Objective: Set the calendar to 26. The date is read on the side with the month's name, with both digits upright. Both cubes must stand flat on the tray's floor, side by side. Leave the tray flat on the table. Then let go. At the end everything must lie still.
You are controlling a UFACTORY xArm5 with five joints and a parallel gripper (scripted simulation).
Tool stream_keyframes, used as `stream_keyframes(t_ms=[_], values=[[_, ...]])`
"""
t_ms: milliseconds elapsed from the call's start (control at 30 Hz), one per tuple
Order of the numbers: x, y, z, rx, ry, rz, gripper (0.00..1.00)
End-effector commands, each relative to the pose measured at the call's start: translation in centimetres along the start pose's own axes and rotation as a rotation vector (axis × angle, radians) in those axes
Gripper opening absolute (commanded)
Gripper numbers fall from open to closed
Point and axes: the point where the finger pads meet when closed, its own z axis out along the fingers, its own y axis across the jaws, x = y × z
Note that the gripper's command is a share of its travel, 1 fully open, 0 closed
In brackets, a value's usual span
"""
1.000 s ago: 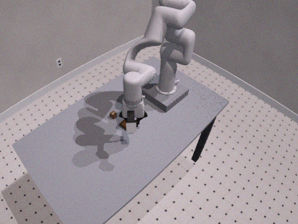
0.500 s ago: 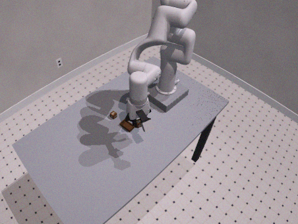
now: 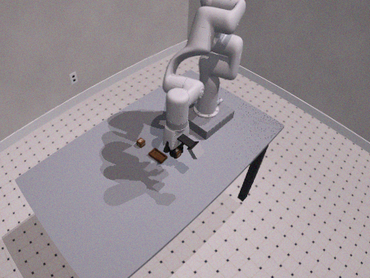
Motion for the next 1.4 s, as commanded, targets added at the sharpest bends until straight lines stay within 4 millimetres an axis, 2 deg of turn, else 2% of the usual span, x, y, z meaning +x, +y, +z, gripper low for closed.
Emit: stream_keyframes(t_ms=[0,533,833,1267,1367], values=[[0.1,0.0,-0.1,-0.004,0.001,-0.040,0.27],[0.1,-0.1,0.0,-0.004,0.001,-0.041,0.27],[0.1,-0.1,1.2,-0.004,0.001,-0.041,0.27],[0.2,-0.1,7.1,-0.004,0.001,-0.041,0.27],[0.2,-0.1,7.9,-0.004,0.001,-0.041,0.27]])
